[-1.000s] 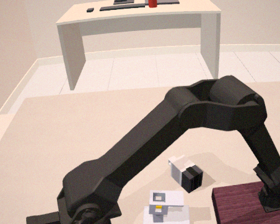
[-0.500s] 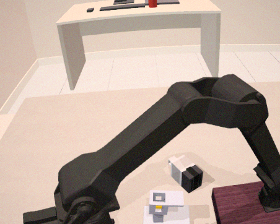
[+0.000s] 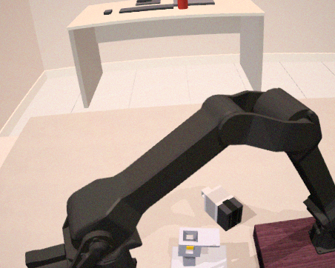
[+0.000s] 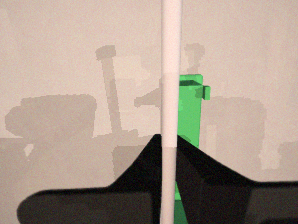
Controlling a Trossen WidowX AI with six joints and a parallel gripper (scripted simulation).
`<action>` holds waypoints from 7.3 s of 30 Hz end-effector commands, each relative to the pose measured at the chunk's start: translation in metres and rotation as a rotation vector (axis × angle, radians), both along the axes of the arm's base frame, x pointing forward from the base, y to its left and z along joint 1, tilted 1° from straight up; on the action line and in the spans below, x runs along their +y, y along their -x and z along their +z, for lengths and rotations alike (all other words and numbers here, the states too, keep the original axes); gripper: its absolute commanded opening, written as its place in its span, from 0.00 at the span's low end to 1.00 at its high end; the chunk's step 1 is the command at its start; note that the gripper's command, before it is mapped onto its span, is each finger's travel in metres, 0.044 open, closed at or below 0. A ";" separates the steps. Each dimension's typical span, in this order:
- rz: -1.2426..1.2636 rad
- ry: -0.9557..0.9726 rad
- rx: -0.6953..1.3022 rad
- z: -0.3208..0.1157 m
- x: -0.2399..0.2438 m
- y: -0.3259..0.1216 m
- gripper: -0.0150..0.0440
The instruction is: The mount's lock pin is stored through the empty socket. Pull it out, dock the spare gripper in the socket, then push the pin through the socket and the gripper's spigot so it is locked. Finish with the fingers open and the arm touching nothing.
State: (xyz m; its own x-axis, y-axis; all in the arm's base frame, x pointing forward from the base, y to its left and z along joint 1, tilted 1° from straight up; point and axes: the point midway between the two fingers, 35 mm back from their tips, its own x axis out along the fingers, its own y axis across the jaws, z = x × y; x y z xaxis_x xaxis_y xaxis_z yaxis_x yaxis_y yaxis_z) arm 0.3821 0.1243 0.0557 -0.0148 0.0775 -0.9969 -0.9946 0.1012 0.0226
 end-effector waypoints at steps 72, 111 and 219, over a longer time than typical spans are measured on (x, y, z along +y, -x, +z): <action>0.013 0.002 -0.015 -0.026 -0.056 -0.010 0.25; 0.010 0.007 0.023 0.003 -0.056 -0.002 1.00; -2.475 -0.129 -0.629 0.022 -0.264 0.185 1.00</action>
